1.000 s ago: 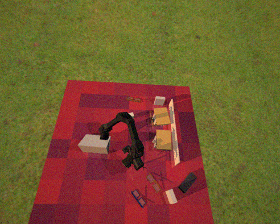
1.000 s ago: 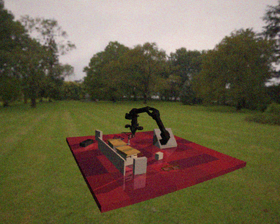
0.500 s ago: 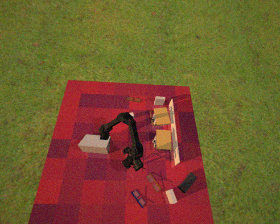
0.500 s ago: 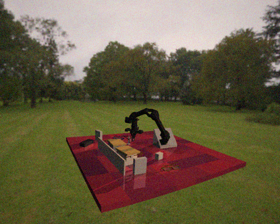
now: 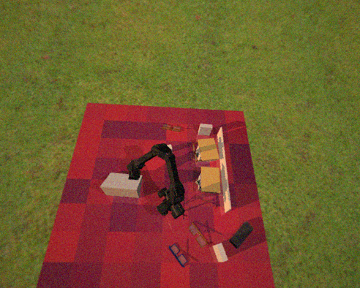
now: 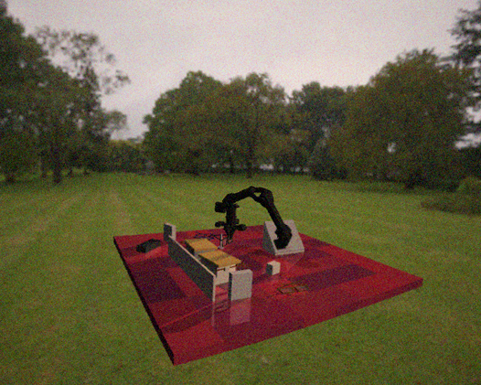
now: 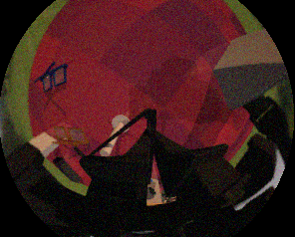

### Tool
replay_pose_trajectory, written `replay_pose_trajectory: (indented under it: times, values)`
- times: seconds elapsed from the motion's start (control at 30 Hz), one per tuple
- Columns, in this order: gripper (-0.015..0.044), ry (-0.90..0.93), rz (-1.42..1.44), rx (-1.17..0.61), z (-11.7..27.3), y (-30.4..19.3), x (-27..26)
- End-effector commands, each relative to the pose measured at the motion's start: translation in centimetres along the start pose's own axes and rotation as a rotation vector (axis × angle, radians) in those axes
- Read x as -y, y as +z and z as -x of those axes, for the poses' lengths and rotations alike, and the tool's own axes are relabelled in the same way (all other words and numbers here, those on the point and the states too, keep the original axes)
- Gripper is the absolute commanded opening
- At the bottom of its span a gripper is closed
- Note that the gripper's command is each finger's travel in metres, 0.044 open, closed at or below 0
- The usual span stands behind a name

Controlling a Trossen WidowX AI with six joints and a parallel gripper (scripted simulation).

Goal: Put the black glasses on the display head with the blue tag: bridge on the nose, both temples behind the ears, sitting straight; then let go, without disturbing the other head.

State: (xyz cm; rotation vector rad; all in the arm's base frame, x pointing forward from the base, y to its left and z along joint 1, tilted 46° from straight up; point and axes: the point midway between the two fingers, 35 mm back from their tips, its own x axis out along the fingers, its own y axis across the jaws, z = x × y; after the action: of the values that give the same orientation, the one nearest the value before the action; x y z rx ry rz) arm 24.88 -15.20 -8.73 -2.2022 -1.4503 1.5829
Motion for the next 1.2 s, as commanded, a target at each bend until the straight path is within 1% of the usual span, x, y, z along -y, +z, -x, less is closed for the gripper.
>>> replay_pose_trajectory:
  times: [0.0, 1.17]
  values:
    - [0.0000, 0.009, 0.001, -0.003, 0.2, -0.3, 0.1]
    - [0.0000, 0.007, 0.002, -0.005, 0.2, -3.0, 1.5]
